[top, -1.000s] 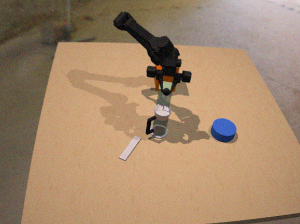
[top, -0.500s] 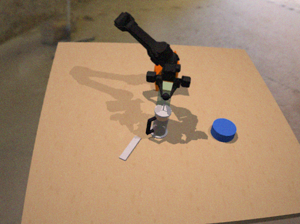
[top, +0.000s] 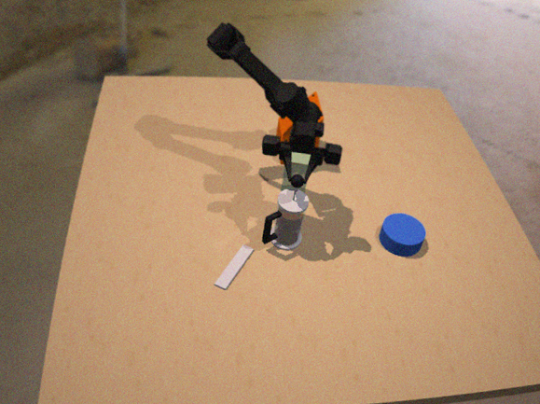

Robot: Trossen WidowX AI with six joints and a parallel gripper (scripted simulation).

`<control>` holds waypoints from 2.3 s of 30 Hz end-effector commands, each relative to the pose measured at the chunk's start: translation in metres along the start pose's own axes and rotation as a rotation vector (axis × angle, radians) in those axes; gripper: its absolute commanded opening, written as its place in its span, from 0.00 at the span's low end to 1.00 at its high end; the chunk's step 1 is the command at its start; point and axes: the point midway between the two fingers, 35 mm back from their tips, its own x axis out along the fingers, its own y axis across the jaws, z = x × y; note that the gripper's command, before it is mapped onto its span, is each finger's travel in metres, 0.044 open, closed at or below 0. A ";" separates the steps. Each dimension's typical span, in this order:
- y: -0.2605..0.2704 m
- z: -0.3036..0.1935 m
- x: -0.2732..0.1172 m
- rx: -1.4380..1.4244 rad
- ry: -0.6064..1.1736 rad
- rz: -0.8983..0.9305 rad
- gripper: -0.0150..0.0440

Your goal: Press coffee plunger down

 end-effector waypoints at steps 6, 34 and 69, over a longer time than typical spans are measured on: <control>-0.002 -0.034 0.016 -0.035 0.064 -0.005 0.47; -0.001 -0.026 0.033 -0.036 0.062 -0.005 0.47; 0.000 -0.022 0.040 -0.035 0.062 -0.005 0.47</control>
